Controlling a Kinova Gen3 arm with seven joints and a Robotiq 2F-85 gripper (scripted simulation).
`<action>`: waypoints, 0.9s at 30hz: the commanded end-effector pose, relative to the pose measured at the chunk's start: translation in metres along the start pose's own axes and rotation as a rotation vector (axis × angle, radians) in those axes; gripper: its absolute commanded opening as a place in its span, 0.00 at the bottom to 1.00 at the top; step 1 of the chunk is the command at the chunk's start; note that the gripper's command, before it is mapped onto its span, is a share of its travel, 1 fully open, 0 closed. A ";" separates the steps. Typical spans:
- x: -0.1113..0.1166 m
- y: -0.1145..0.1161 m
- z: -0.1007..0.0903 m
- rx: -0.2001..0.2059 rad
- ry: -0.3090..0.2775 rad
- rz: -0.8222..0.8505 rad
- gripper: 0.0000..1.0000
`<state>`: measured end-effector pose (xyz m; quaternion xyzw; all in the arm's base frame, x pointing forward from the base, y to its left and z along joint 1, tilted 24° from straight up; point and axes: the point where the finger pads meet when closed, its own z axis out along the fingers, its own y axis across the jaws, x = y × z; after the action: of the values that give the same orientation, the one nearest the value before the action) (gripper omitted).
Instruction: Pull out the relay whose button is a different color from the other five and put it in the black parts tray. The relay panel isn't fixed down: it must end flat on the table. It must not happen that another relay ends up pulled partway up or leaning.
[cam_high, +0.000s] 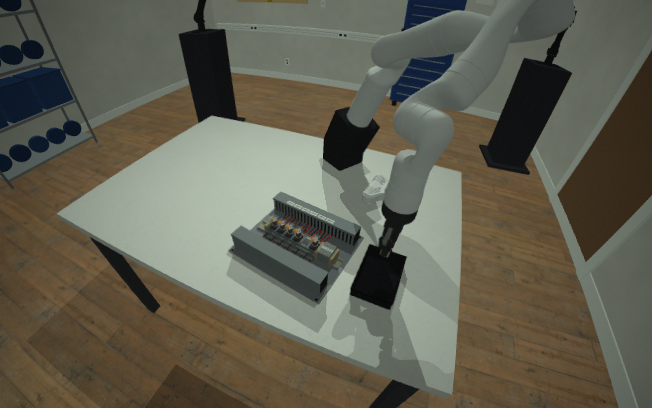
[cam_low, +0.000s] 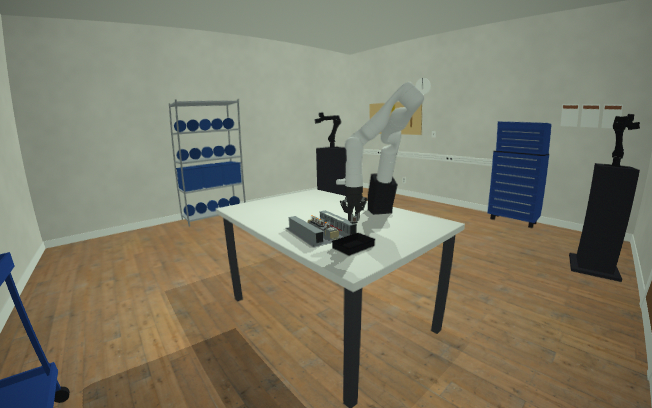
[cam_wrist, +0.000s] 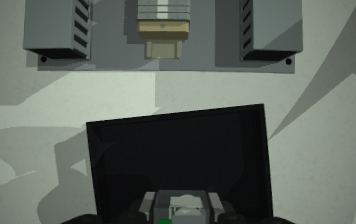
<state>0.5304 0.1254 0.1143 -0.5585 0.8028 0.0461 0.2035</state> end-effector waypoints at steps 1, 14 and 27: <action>0.000 -0.001 -0.001 0.002 -0.001 0.000 0.00; 0.000 -0.001 -0.001 0.002 -0.001 0.000 0.00; 0.000 -0.001 0.002 0.002 -0.001 0.000 0.00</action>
<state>0.5310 0.1261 0.1124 -0.5585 0.8028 0.0461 0.2035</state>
